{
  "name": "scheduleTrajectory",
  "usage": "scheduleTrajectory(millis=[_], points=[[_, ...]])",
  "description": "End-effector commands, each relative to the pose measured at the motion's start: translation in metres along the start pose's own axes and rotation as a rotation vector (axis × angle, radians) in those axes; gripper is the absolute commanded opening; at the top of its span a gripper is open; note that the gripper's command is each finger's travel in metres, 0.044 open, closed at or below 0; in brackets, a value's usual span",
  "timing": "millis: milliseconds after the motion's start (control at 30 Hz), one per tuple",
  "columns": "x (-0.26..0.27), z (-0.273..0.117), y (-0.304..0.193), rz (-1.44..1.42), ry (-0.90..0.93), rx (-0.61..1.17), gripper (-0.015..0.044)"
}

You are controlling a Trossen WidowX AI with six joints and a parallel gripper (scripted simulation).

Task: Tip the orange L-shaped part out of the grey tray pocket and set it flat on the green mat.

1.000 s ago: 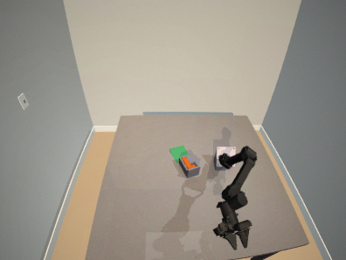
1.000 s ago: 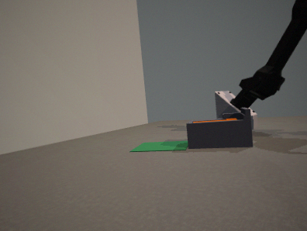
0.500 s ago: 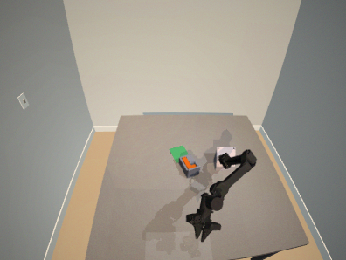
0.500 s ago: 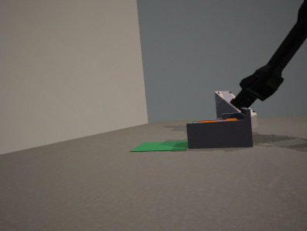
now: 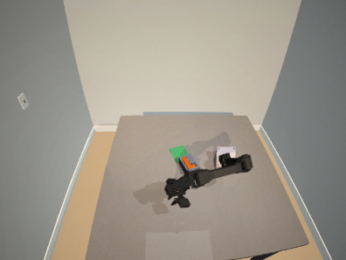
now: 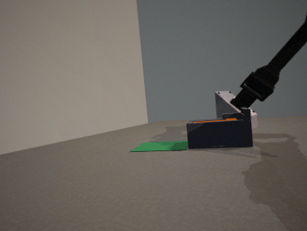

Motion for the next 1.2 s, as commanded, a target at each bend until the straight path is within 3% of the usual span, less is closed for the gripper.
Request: scheduleTrajectory(millis=[0, 333, 667, 1000, 1167], points=[[-0.062, -0.015, -0.026, -0.041, -0.144, 0.127, 0.018], [-0.15, -0.08, -0.101, -0.048, -0.234, 0.442, 0.018], [-0.162, -0.151, -0.17, 0.021, -0.023, 0.605, 0.018], [-0.162, -0.15, -0.172, 0.022, -0.018, 0.606, 0.018], [-0.165, -0.118, -0.192, 0.021, -0.022, 0.606, 0.018]])
Point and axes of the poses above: the point midway between the two fingers, 35 mm back from their tips, its own z axis out along the fingers, its own x axis across the jaws, y = z × x, the point moved 4 cm from there along -z, back along the fingers, and after that the axes turned 7 degrees about -z, right-handed, at the moved point
